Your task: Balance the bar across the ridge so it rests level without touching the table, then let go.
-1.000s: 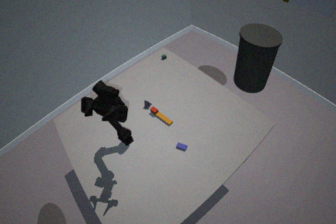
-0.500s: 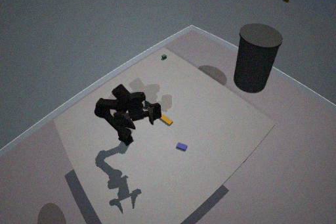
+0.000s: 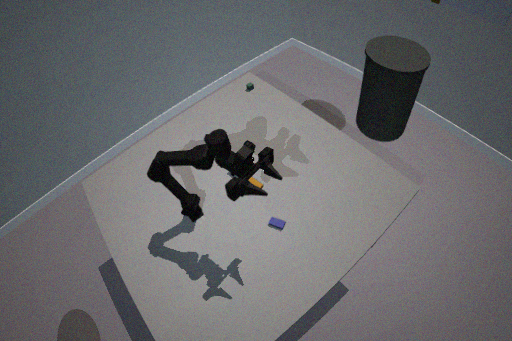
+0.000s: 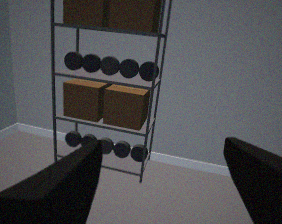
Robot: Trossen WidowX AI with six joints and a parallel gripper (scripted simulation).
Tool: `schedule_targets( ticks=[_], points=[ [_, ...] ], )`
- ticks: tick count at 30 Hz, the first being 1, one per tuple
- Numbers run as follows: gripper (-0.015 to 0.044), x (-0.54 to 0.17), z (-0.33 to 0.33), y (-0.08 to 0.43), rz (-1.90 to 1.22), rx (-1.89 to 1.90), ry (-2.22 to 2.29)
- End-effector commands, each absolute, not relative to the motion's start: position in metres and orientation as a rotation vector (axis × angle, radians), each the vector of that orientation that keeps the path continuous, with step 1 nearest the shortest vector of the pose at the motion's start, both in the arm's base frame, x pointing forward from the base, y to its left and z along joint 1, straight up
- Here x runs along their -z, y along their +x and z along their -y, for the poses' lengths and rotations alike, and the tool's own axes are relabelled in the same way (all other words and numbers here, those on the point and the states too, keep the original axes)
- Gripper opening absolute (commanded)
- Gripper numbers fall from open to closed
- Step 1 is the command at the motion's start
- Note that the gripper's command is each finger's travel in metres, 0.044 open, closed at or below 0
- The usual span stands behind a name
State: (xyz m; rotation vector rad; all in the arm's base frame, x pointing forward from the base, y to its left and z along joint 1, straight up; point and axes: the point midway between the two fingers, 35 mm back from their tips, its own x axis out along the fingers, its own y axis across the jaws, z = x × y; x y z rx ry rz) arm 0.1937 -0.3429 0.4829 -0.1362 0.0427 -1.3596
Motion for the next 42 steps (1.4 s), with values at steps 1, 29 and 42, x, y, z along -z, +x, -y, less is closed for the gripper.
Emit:
schedule_targets(
  ticks=[1,29,42],
  points=[
    [0.0315,-0.455,0.337,0.223,-0.086,1.268,-0.030],
    [0.0315,-0.248,0.187,0.350,-0.634,0.869,0.734],
    [0.0315,-0.176,0.088,0.337,-0.994,0.920,1.003]
  ],
)
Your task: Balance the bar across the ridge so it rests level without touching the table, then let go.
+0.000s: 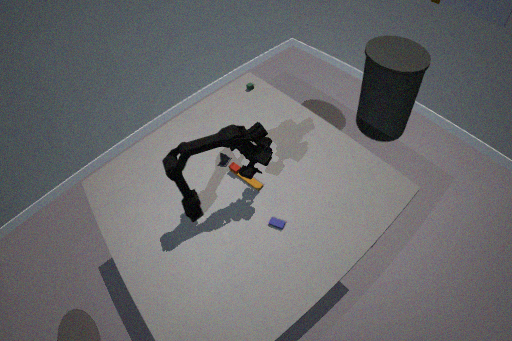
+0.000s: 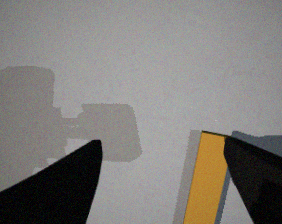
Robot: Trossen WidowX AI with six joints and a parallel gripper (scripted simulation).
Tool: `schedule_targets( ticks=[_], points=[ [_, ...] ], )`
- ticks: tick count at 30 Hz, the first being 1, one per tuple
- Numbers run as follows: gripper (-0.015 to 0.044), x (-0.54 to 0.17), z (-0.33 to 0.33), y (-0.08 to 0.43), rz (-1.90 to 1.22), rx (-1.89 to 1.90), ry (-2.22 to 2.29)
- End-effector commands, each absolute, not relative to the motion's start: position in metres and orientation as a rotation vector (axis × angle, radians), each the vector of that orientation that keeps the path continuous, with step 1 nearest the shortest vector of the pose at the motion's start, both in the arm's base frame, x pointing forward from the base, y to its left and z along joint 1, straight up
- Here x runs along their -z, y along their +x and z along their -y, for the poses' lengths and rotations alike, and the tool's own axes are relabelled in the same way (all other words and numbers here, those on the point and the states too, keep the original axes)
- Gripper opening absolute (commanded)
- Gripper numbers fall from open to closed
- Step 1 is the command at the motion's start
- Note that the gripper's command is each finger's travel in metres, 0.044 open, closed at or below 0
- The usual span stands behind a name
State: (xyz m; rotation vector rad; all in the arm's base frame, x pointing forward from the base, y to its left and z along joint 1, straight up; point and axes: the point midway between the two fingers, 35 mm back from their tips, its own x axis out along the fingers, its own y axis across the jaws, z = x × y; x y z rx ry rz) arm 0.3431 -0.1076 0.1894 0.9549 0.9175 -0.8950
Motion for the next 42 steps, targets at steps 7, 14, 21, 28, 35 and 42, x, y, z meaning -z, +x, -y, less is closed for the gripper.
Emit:
schedule_targets(
  ticks=[7,14,21,28,35,42],
  points=[
    [0.0315,-0.150,0.040,0.312,-1.187,1.031,1.092],
    [0.0315,-0.143,0.024,0.301,-1.251,1.086,1.112],
    [0.0315,-0.113,0.024,0.304,-1.251,1.085,1.112],
    [0.0315,-0.073,0.024,0.303,-1.252,1.086,1.112],
    [0.0315,-0.070,0.024,0.303,-1.252,1.086,1.112],
    [0.0315,-0.058,0.024,0.304,-1.252,1.086,1.112]
  ],
)
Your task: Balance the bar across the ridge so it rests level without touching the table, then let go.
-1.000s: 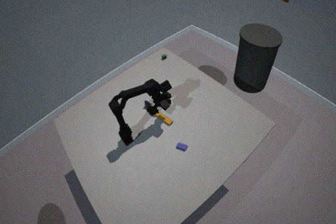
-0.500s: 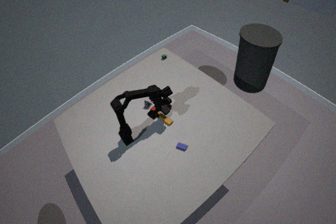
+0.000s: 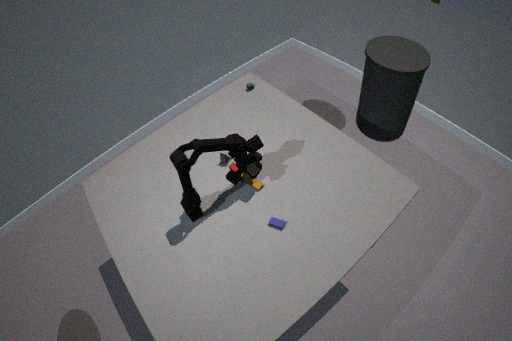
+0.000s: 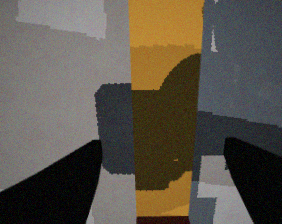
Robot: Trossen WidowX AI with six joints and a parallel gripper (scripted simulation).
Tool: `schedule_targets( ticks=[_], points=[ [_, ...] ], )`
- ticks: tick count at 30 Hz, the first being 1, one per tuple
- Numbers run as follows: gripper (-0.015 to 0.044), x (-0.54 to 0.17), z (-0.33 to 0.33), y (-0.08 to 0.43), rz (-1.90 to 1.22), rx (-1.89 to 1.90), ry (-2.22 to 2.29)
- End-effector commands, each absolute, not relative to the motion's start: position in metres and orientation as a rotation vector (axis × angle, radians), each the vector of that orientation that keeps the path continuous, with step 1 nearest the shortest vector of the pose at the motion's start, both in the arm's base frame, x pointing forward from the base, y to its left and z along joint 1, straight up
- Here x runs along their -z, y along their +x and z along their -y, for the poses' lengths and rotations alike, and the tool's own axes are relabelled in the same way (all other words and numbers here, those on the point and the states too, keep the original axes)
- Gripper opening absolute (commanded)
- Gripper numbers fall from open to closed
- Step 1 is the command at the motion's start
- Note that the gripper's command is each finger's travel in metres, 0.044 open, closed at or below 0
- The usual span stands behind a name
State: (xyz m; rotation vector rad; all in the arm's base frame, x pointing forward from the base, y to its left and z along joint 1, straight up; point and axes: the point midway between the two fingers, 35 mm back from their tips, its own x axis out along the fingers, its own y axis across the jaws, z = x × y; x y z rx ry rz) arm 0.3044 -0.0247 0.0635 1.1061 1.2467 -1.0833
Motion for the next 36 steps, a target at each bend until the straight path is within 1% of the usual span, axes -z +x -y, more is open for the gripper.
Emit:
schedule_targets(
  ticks=[1,19,25,33,36],
  points=[
    [0.0315,-0.0565,0.0238,0.3037,-1.252,1.086,1.112],
    [0.0315,-0.0476,0.0238,0.3037,-1.252,1.086,1.112],
    [0.0157,-0.0479,0.0246,0.3035,-1.250,1.086,1.105],
    [0.0104,-0.0479,0.0246,0.3035,-1.250,1.086,1.105],
    [0.0025,-0.0515,0.0247,0.3043,-1.250,1.086,1.105]
  ],
)
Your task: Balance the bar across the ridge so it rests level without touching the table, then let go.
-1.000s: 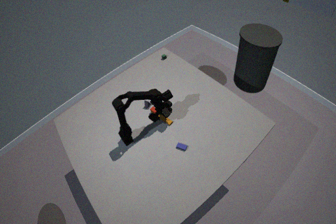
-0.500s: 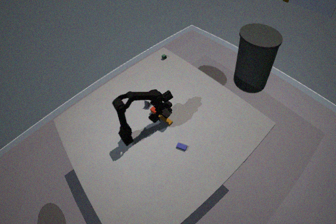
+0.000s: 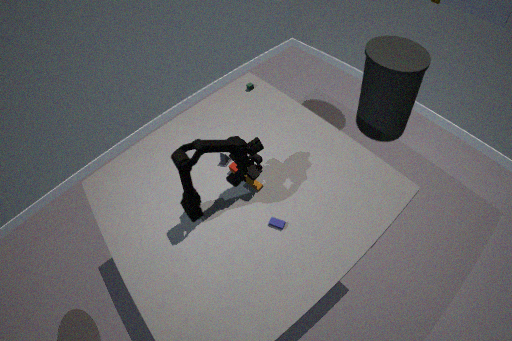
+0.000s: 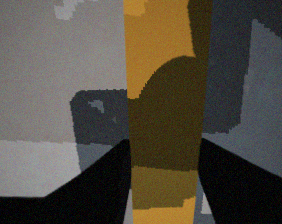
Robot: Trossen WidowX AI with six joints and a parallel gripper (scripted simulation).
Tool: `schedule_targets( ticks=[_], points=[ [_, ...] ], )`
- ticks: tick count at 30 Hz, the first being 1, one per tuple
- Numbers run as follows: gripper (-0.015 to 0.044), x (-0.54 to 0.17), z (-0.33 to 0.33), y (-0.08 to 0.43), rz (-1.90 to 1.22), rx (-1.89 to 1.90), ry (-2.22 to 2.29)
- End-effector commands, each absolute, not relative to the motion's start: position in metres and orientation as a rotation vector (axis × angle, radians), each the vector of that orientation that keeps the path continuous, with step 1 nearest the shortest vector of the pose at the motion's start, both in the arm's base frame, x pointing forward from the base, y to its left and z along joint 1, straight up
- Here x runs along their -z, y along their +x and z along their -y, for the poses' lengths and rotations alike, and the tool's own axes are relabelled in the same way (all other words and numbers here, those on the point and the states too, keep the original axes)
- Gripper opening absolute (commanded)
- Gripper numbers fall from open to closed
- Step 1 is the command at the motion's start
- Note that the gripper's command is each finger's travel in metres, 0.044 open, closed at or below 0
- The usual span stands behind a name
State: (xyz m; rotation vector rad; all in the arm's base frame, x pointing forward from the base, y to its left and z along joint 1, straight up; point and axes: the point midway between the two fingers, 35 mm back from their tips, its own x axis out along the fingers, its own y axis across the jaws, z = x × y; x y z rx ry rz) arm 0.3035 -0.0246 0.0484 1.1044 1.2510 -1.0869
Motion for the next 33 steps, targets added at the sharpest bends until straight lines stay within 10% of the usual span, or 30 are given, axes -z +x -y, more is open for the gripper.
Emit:
schedule_targets(
  ticks=[1,33],
  points=[
    [0.0000,-0.054,0.025,0.305,-1.250,1.086,1.105],
    [0.0000,-0.135,0.024,0.307,-1.251,1.085,1.110]
  ],
)
